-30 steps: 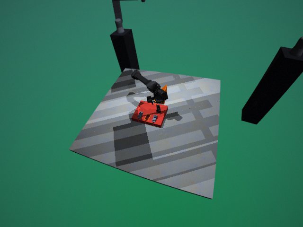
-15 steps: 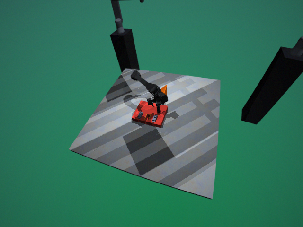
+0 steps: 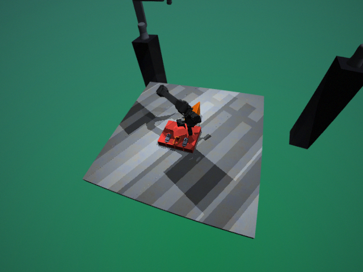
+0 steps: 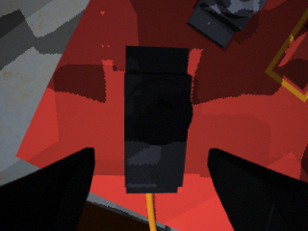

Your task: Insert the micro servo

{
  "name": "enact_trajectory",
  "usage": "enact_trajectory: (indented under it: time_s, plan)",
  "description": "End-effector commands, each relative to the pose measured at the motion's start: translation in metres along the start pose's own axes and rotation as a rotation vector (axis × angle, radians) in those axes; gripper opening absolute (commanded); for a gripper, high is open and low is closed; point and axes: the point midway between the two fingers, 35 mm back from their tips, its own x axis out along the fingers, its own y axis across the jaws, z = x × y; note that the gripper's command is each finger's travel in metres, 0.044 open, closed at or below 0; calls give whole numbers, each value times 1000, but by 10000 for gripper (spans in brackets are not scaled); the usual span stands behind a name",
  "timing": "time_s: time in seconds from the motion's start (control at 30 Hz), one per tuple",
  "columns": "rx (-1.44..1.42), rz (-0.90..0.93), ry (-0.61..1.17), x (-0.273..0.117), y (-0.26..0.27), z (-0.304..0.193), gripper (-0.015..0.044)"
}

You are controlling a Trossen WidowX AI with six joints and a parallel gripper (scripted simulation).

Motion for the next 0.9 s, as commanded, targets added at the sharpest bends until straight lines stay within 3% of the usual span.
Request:
enact_trajectory:
  time_s: [0.0,0.1,0.3,0.4,0.63,0.87]
  plan:
    - [-5,-4,-1,1,0,0,204]
    - [-5,-4,-1,1,0,0,125]
    - [-5,-4,-1,1,0,0,85]
    - [-5,-4,-1,-3,0,0,6]
    - [-6,-3,-1,-28,-2,-1,0]
    - [-5,-3,-1,-29,-3,3,0]
